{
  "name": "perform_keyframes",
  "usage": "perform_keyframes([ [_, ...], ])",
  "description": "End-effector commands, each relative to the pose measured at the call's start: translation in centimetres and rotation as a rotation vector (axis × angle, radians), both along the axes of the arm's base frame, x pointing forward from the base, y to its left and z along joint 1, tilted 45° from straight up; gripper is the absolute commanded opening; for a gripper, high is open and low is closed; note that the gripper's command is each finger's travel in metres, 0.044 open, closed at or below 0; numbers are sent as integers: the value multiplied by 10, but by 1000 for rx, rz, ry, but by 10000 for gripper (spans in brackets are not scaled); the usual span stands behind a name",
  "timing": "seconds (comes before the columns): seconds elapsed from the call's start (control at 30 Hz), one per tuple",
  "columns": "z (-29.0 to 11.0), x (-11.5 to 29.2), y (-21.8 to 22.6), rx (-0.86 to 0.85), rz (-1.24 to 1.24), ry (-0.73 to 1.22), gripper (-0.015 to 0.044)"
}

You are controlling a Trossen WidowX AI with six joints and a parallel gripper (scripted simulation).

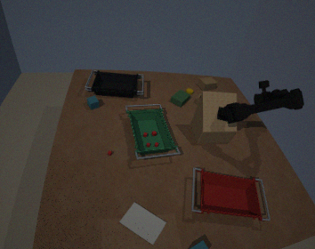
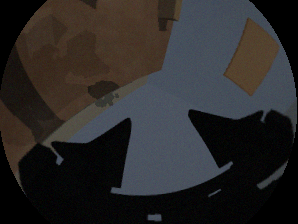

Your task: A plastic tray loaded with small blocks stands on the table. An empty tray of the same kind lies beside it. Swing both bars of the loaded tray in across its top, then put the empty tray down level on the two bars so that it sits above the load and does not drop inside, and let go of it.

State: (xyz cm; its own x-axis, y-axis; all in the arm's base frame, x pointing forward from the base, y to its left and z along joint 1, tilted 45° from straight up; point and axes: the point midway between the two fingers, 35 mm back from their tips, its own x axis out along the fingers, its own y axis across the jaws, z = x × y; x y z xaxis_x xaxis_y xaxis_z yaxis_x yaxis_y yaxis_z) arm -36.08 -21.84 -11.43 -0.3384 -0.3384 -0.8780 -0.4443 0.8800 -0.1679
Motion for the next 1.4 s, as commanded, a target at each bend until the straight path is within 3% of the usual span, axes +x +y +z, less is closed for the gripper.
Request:
perform_keyframes([
  [0.0, 0, 0, 0, 0, 0, 0, 374],
  [0.2, 2, 0, -2, 0, 0, 0, 216],
  [0.37, 35, 5, -35, -1, 0, -1, 85],
  [0.5, 60, 13, -58, -4, 0, -1, 83],
  [0.53, 36, 11, -41, 2, 5, -17, 83],
  [0.6, 31, 28, -60, -7, 21, -58, 83],
  [0.97, 1, 185, -166, 23, 102, -381, 83],
  [1.37, -17, 380, -197, 229, 118, -638, 83],
])
